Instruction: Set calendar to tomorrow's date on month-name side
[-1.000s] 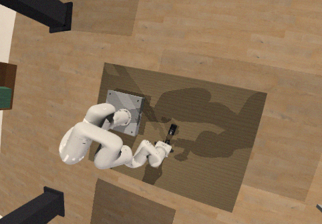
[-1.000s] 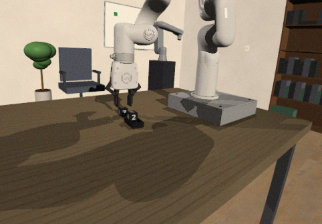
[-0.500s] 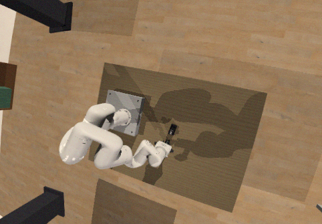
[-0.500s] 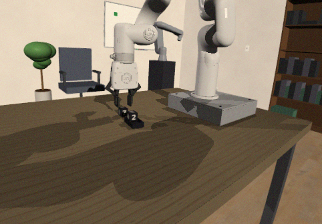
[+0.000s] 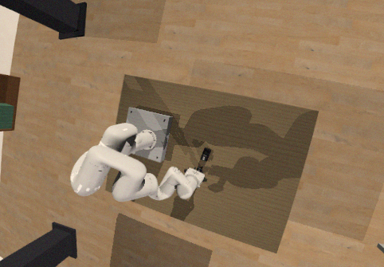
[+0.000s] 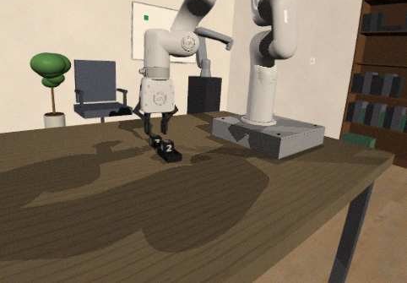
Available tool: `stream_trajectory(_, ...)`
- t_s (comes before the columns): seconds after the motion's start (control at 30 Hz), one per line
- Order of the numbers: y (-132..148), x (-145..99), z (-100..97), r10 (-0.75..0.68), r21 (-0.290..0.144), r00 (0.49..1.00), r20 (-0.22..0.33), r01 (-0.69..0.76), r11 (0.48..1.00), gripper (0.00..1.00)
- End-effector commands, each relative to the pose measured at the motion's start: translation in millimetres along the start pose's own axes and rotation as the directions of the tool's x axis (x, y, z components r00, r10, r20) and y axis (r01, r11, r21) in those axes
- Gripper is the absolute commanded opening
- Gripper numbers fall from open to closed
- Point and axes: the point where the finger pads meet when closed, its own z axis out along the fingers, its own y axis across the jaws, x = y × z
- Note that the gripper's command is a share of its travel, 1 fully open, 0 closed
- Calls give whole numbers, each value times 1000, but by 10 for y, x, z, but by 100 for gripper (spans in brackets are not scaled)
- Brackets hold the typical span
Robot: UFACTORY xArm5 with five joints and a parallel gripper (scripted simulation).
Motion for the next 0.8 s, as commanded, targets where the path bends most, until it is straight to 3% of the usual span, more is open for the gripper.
stream_trajectory(0.0,-12,2,-9,0,3,1000,0,0,1000,47)
stream_trajectory(0.77,-11,1,200,0,3,1000,0,0,1000,47)
